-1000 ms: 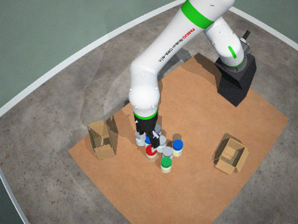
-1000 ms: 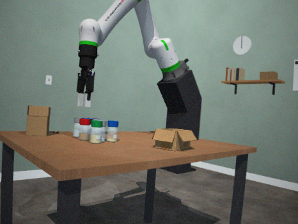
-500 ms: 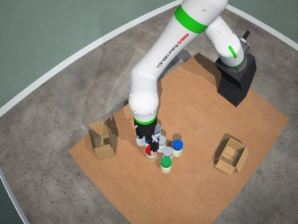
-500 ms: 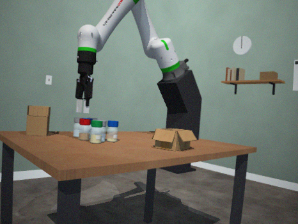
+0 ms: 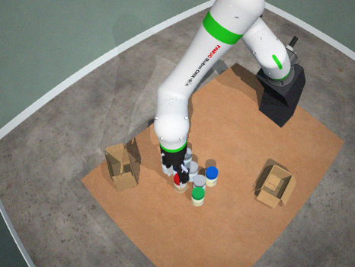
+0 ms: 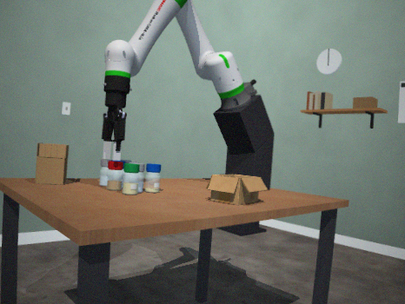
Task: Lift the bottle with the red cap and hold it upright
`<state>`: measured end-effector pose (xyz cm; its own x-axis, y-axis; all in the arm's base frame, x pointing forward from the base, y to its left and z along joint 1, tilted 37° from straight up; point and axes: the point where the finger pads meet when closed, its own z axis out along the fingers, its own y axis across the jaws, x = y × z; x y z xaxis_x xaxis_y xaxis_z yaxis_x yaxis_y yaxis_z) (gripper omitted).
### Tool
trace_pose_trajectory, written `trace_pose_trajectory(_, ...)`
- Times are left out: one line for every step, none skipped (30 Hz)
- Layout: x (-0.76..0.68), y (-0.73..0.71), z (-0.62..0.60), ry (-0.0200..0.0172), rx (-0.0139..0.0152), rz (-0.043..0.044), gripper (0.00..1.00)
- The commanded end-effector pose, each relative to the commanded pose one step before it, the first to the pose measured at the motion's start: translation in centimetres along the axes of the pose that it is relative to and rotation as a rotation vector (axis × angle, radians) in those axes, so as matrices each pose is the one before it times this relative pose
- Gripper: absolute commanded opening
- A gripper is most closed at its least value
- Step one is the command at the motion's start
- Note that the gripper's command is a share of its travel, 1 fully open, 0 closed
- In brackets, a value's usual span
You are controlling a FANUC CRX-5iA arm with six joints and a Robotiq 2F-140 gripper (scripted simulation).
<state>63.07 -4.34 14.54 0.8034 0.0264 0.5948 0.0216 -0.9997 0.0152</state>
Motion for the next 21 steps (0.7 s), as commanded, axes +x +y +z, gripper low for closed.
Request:
trace_pose_trajectory(0.135,0.023,1.614,0.00238,0.00028,-0.00001,0.51)
trace_pose_trajectory(-0.001,0.001,0.5,-0.00003,0.00001,0.0,0.51)
trace_pose_trajectory(-0.001,0.001,0.5,-0.00003,0.00001,0.0,0.51)
trace_pose_trajectory(0.0,0.0,0.0,0.0,0.0,0.0,0.51)
trace_pose_trajectory(0.0,0.0,0.0,0.0,0.0,0.0,0.51)
trace_pose_trajectory(0.0,0.0,0.0,0.0,0.0,0.0,0.51)
trace_pose_trajectory(0.0,0.0,0.0,0.0,0.0,0.0,0.51)
trace_pose_trajectory(0.0,0.0,0.0,0.0,0.0,0.0,0.51)
trace_pose_trajectory(0.0,0.0,0.0,0.0,0.0,0.0,0.51)
trace_pose_trajectory(0.0,0.0,0.0,0.0,0.0,0.0,0.51)
trace_pose_trajectory(-0.005,0.002,0.486,-0.00018,-0.00016,0.00008,0.51)
trace_pose_trajectory(-0.001,0.0,0.501,0.00003,0.00003,-0.00002,0.51)
trace_pose_trajectory(-0.001,0.0,0.501,0.00003,0.00003,-0.00002,0.51)
trace_pose_trajectory(-0.001,0.0,0.501,0.00003,0.00003,-0.00002,0.51)
trace_pose_trajectory(-0.001,0.0,0.501,0.00003,0.00003,-0.00002,0.51)
trace_pose_trajectory(-0.001,0.0,0.501,0.00003,0.00003,-0.00002,0.51)
trace_pose_trajectory(-0.001,0.0,0.501,0.00003,0.00003,-0.00002,0.51)
trace_pose_trajectory(-0.001,0.0,0.501,0.00003,0.00003,-0.00002,0.51)
trace_pose_trajectory(-0.001,0.0,0.501,0.00003,0.00003,-0.00002,0.51)
trace_pose_trajectory(-0.001,0.0,0.501,0.00003,0.00003,-0.00002,0.51)
trace_pose_trajectory(0.0,0.0,0.0,0.0,0.0,0.0,0.51)
